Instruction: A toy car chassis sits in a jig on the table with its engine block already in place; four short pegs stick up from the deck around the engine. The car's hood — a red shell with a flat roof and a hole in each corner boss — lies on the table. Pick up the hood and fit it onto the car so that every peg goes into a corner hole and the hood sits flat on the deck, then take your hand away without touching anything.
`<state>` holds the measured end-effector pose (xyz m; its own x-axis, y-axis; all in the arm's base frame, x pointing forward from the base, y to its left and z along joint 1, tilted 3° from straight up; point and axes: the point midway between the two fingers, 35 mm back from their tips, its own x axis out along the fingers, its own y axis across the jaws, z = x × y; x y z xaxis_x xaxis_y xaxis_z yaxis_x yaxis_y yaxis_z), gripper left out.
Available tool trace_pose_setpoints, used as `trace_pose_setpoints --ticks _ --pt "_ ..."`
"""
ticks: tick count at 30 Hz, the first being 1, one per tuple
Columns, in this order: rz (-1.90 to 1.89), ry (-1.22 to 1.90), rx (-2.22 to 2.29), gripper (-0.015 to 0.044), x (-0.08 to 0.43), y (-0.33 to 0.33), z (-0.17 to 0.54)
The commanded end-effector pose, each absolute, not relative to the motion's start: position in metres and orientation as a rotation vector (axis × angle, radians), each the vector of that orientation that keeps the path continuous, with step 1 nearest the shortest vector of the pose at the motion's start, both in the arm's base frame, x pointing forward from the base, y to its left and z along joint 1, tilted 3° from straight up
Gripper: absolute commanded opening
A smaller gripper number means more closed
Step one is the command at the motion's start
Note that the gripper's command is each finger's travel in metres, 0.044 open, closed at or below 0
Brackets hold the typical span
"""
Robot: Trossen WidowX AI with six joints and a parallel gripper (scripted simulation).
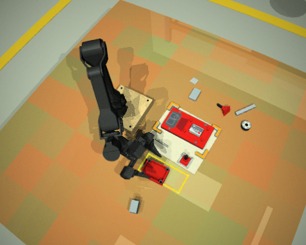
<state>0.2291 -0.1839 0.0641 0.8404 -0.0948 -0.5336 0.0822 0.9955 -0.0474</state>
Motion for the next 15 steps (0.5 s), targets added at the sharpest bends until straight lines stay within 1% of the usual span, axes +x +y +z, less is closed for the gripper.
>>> trace_pose_setpoints --ticks 1,15 --pt "-0.087 0.564 -0.022 0.0440 0.2292 -0.1833 0.0609" --pt "-0.088 0.563 -0.024 0.0440 0.2295 -0.1847 0.0524"
